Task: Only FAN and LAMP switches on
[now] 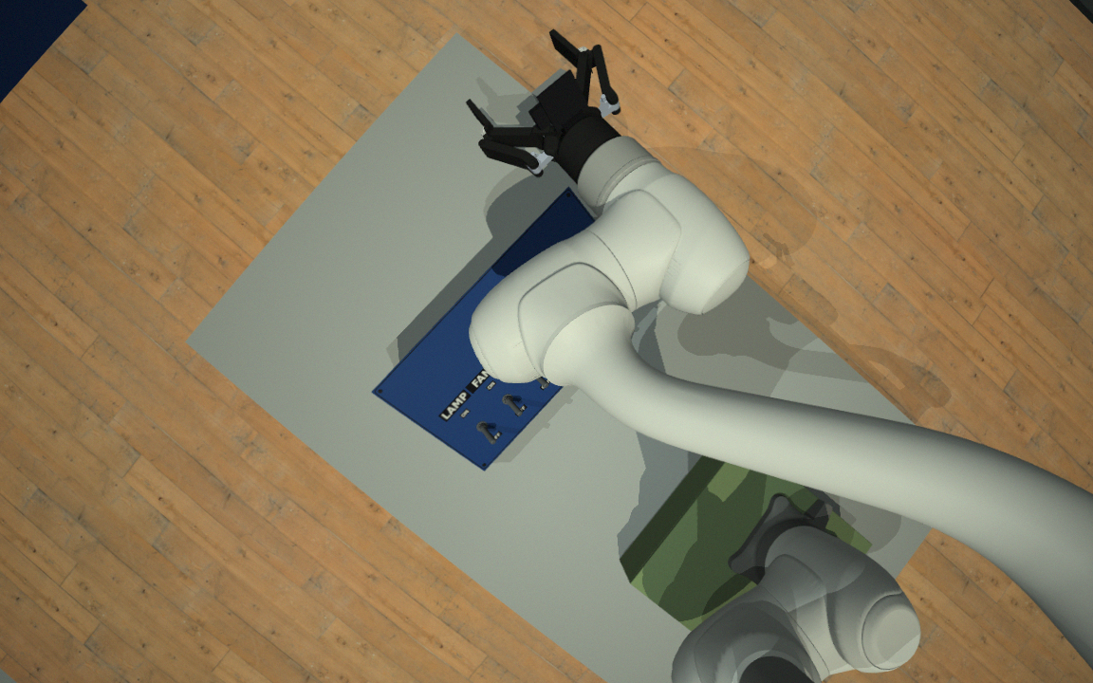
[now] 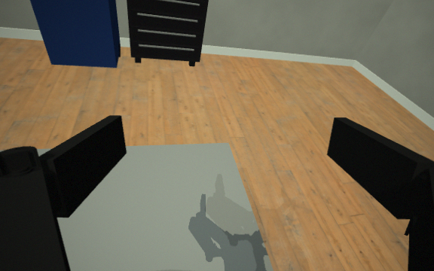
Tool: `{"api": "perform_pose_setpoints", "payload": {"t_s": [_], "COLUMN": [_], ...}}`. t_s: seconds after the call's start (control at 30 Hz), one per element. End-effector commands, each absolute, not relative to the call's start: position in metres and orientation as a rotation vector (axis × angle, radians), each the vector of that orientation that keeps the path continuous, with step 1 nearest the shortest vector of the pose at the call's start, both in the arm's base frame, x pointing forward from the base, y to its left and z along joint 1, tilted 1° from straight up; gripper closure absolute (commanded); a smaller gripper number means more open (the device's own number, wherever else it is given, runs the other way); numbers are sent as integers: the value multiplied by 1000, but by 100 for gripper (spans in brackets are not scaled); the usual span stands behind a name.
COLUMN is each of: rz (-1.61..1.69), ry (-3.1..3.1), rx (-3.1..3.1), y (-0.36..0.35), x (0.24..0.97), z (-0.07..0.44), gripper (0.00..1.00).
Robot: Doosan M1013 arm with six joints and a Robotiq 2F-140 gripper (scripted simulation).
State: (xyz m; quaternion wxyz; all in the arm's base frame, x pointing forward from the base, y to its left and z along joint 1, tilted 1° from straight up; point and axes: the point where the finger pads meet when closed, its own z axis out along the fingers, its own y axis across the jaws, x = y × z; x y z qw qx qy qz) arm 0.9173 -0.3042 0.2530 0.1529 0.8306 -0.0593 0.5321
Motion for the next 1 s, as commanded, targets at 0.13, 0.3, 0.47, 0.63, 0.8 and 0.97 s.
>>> {"api": "perform_pose_setpoints", "payload": {"t_s": [0.13, 0.3, 0.47, 0.63, 0.8, 0.97], "rz": [1529, 1528, 1528, 1528, 1529, 1529], "ry": [-170, -170, -170, -170, -170, -170], "rx": [2381, 2381, 2381, 2381, 2381, 2381], "y": [-304, -303, -302, -300, -297, -296], "x": [917, 912, 899, 889, 868, 857], "z": [256, 267, 292, 315, 357, 380], "gripper": [0, 0, 0, 0, 0, 0]}}
